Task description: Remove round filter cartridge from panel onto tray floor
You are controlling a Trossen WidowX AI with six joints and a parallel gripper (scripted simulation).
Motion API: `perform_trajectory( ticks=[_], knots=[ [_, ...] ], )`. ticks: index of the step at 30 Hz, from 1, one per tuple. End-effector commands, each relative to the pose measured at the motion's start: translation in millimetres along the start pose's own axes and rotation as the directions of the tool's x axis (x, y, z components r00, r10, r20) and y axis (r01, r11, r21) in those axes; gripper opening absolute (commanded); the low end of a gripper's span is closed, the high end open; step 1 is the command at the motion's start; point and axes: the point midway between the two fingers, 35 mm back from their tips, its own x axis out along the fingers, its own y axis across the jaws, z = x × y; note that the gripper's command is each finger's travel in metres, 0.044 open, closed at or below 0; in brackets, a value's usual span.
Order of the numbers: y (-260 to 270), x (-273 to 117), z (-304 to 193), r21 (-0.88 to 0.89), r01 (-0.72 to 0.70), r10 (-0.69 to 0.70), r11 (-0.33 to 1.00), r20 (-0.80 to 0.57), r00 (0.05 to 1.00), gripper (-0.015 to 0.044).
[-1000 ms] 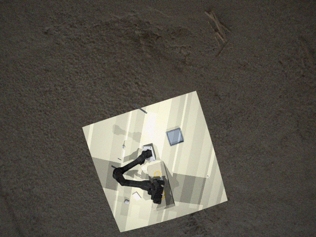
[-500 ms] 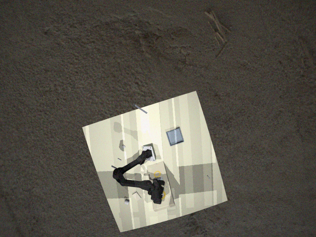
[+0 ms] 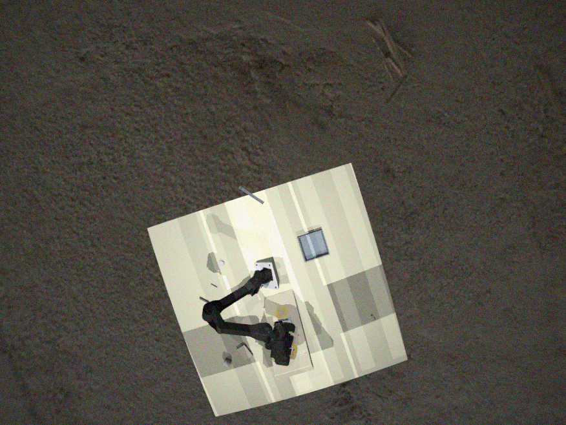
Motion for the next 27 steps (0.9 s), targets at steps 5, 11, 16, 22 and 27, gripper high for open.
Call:
perform_trajectory(
  ticks=[5, 11, 16, 22, 27],
  knots=[
    [0.9, 0.1, -0.1, 0.005, -0.002, 0.002, 1.0, -0.001, 1.0, 0.0042],
    [0.6, 3.1, 0.2, -0.047, 0.002, -0.002, 0.999, -0.002, 1.0, 0.0],
    [0.3, 5.5, 0.3, -0.199, 0.005, -0.005, 0.98, -0.003, 1.0, 0.0],
    [0.2, 6.3, 0.4, -0.39, 0.005, -0.006, 0.921, -0.003, 1.0, 0.0],
    [0.2, 6.5, 0.4, -0.541, 0.004, -0.007, 0.841, -0.003, 1.0, 0.0]
  ],
)
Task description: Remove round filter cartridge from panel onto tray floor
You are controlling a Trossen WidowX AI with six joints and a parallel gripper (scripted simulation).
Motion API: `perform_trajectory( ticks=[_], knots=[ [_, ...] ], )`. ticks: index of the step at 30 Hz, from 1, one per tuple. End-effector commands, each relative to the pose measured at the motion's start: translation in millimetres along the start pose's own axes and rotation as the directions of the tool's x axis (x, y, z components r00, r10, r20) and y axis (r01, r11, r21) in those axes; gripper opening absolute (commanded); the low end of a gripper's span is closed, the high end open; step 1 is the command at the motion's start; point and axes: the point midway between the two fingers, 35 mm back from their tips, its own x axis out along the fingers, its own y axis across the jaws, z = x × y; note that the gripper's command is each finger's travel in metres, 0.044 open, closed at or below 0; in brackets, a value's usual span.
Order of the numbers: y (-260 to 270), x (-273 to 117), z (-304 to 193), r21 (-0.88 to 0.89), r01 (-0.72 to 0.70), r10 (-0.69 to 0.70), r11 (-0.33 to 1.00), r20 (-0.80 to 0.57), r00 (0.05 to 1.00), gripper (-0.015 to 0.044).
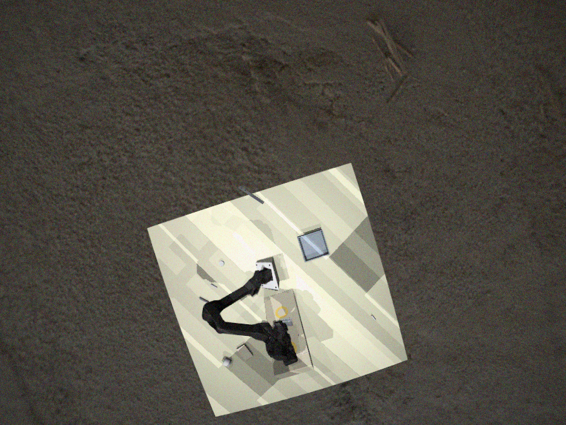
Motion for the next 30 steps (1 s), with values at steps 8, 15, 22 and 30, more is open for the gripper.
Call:
perform_trajectory(
  ticks=[8, 15, 22, 30],
  knots=[
    [0.3, 5.6, 0.7, -0.356, 0.005, -0.007, 0.935, -0.004, 1.0, 0.0],
    [0.3, 5.3, 0.7, -0.571, 0.003, -0.007, 0.821, -0.004, 1.0, 0.0],
    [0.3, 4.9, 0.7, -0.753, 0.001, -0.006, 0.659, -0.004, 1.0, 0.0],
    [0.3, 4.3, 0.7, -0.905, -0.001, -0.006, 0.426, -0.004, 1.0, 0.0]
  ],
)
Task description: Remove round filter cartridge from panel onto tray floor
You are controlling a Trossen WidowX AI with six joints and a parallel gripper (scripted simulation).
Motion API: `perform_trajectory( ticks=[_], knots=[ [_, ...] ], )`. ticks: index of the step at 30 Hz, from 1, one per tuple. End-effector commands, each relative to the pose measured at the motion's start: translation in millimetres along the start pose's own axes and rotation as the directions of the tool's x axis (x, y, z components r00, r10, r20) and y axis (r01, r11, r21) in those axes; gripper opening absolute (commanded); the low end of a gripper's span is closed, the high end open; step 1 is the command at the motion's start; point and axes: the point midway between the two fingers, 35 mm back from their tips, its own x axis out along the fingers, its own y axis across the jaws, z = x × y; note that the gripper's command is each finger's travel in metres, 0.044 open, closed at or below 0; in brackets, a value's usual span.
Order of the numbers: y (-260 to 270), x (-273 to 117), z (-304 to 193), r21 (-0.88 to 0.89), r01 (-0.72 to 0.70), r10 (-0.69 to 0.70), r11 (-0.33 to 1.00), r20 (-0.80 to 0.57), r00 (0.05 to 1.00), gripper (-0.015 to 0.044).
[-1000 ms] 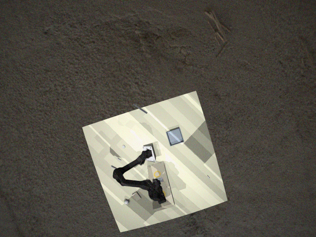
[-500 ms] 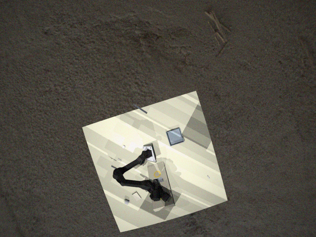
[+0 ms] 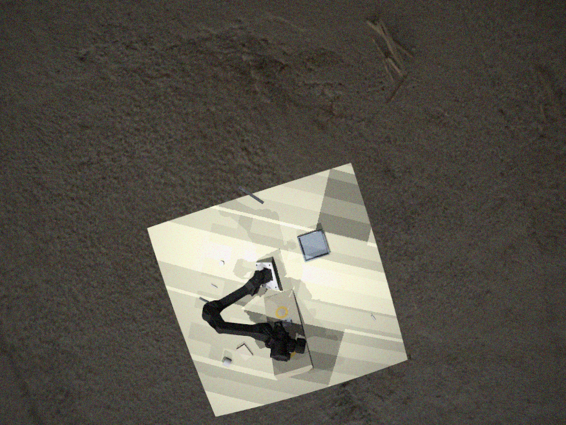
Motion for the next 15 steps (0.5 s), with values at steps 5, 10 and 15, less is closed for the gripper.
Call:
perform_trajectory(
  ticks=[5, 10, 15],
  knots=[
    [0, 4, 1, -0.168, -0.002, 0.001, 0.986, -0.006, 1.0, 0.0],
    [2, -6, 0, -0.135, -0.005, 0.003, 0.991, -0.014, 1.0, 0.0],
    [5, -27, -1, -0.121, -0.008, 0.006, 0.993, -0.023, 1.0, 0.0]
  ],
)
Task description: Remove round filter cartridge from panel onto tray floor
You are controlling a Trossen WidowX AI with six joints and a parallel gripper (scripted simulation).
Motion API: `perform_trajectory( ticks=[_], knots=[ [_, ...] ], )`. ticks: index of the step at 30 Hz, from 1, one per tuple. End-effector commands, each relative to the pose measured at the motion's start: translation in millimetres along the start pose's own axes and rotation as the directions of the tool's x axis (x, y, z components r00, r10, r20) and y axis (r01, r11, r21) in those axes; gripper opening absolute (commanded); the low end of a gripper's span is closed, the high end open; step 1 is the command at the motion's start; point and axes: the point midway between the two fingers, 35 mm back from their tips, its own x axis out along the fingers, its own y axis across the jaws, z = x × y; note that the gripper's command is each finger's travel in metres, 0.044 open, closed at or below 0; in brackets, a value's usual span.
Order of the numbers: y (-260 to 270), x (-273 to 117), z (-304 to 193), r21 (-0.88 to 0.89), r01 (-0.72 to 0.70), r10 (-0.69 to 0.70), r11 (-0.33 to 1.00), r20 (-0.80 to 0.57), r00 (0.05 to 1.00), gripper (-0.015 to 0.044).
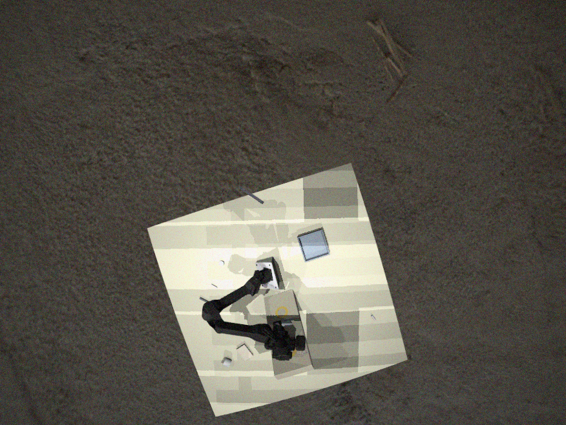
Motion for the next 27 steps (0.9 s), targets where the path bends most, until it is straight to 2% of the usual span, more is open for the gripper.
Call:
perform_trajectory(
  ticks=[1, 11, 27],
  knots=[
    [4, -19, 0, 0.004, -0.02, 0.02, 1.0, 0.001, 1.0, 0.0],
    [0, -59, 0, 0.024, -0.015, 0.015, 1.0, 0.013, 1.0, 0.0],
    [-1, -60, -2, 0.024, -0.015, 0.015, 1.0, 0.014, 1.0, 0.0]
  ],
)
